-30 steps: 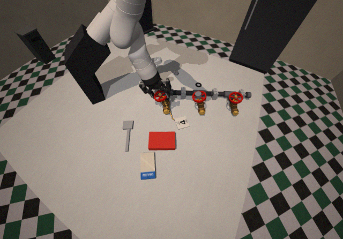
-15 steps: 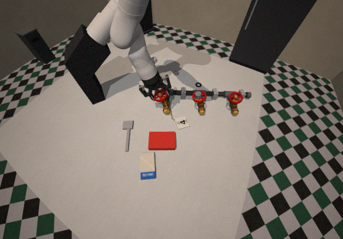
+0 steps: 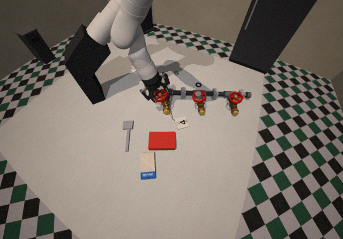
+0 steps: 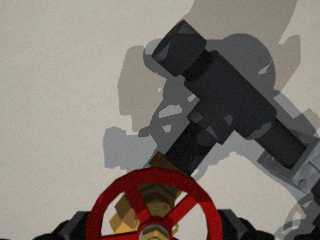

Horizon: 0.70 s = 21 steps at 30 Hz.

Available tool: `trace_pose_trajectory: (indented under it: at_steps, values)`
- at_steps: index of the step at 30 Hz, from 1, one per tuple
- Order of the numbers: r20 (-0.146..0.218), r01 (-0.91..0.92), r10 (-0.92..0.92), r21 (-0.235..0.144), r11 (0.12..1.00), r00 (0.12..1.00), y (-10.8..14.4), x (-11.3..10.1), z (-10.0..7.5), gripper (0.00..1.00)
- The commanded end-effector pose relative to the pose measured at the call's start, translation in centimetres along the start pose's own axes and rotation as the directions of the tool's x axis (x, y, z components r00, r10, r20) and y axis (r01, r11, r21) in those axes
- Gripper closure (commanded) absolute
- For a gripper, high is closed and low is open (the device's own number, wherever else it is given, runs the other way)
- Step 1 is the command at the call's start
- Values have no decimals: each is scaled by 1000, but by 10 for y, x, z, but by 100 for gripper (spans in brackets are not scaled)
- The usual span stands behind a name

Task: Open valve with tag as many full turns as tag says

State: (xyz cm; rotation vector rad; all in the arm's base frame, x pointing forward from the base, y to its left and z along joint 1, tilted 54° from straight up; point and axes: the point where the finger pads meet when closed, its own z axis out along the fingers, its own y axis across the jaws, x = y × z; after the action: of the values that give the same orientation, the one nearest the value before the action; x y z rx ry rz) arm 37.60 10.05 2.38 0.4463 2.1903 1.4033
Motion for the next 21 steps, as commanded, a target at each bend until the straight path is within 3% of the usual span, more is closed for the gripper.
trace_pose_trajectory:
  at_steps: [1, 8, 21]
  values:
    - [9, 113, -113, 3, 994, 994, 1, 0, 1, 25]
    - [8, 335, -335, 6, 942, 942, 1, 0, 1, 25]
    - [5, 688, -688, 13, 725, 725, 0, -1, 1, 25]
